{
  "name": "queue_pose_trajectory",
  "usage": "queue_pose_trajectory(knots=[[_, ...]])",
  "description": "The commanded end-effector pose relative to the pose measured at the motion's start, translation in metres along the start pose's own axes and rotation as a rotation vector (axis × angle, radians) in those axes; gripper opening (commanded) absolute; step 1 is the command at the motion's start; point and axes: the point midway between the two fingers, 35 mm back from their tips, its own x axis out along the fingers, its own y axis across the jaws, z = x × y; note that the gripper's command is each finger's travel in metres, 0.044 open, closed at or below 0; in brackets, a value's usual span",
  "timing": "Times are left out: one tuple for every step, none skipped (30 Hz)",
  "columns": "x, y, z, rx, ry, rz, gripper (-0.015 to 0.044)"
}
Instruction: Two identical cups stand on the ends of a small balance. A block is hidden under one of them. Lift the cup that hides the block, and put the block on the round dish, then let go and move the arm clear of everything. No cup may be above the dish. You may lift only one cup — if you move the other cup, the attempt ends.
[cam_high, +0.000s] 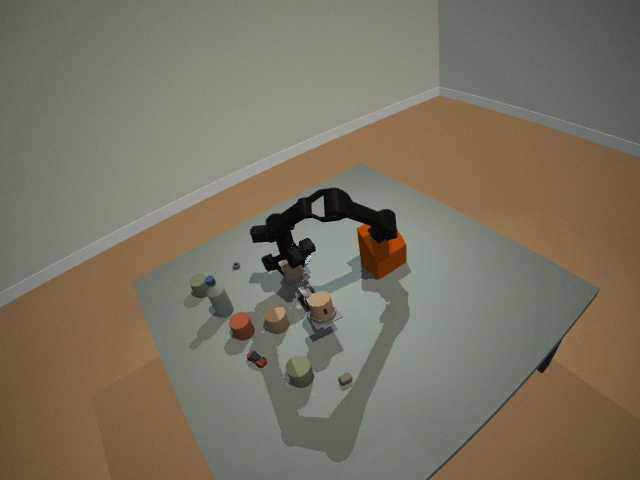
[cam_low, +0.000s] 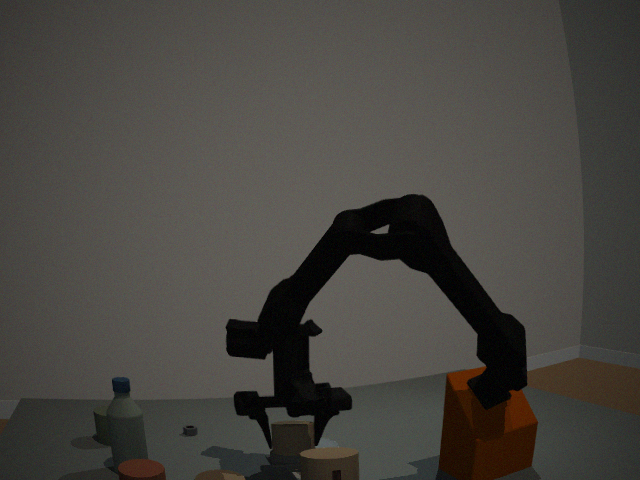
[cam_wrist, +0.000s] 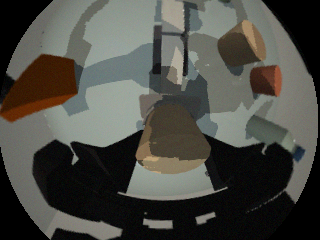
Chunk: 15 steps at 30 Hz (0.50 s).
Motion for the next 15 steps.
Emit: queue_pose_trajectory(knots=[[0.0013,0.0007,0.0006,0.005,-0.006,-0.002,0.0328],[0.0013,0.0007,0.0006,0.005,-0.006,-0.002,0.0321],[0.0013,0.0007,0.0006,0.005,-0.006,-0.002,0.0315],[0.0013,0.0007,0.0006,0.005,-0.006,-0.002,0.0308],[0.0013,0.0007,0.0006,0.005,-0.006,-0.002,0.0301],[0.0013,0.0007,0.0006,0.005,-0.006,-0.002,0.0275],[0.0011,0.0007,0.0006,0.005,-0.006,-0.002,0.0249],[0.0007,0.0006,0.0005,0.005,-0.006,-0.002,0.0222],[0.0001,0.0005,0.0005,0.005,-0.006,-0.002,0.0196],[-0.0006,0.0003,0.0004,0.005,-0.006,-0.002,0.017],[-0.0016,0.0001,0.0003,0.005,-0.005,-0.002,0.0144],[-0.0027,-0.0001,0.0002,0.005,-0.005,-0.002,0.0118],[-0.0039,-0.0004,0.0,0.005,-0.005,-0.002,0.0091],[-0.005,-0.0006,-0.0001,0.005,-0.005,-0.002,0.0065],[-0.0062,-0.0009,-0.0002,0.005,-0.005,-0.002,0.0039]])
